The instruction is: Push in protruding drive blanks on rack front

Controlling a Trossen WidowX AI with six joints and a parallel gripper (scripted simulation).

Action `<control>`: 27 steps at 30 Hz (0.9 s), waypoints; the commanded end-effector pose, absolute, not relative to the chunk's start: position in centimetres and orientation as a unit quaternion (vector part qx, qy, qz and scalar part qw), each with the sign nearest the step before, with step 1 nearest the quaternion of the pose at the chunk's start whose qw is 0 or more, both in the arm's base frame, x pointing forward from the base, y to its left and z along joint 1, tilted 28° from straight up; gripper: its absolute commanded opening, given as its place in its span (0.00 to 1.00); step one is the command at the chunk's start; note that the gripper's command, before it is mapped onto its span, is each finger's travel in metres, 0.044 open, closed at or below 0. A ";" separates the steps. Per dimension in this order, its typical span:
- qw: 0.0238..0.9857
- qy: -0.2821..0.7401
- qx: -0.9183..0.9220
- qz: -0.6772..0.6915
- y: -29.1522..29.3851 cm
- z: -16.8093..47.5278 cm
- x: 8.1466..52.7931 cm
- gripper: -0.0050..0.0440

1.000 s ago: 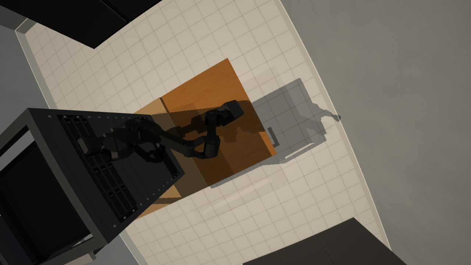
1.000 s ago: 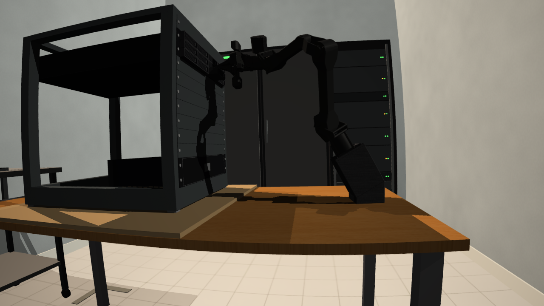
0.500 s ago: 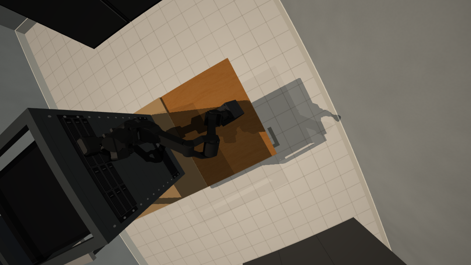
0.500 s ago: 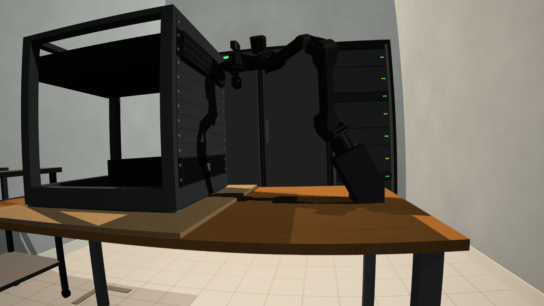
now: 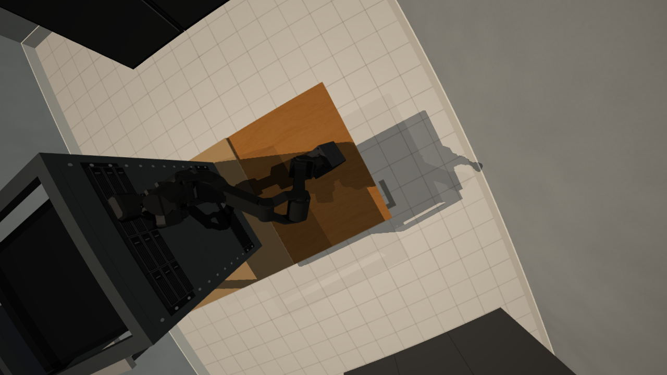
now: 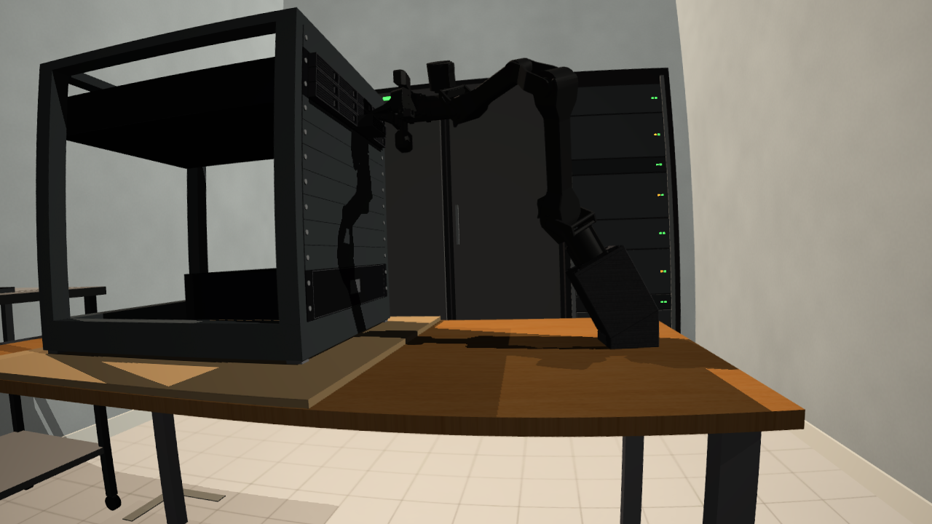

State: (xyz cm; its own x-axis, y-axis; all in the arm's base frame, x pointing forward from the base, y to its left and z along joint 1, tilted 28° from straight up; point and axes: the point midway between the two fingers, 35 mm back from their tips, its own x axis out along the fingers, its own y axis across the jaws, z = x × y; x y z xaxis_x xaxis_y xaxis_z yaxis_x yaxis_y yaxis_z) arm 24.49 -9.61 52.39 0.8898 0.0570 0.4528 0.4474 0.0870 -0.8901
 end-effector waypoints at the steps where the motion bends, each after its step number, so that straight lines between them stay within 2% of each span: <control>1: 0.704 -0.198 -0.667 -0.142 -9.2 53.3 24.1 0.00; 27: 0.704 -0.198 -0.667 -0.142 -9.2 53.6 24.6 0.00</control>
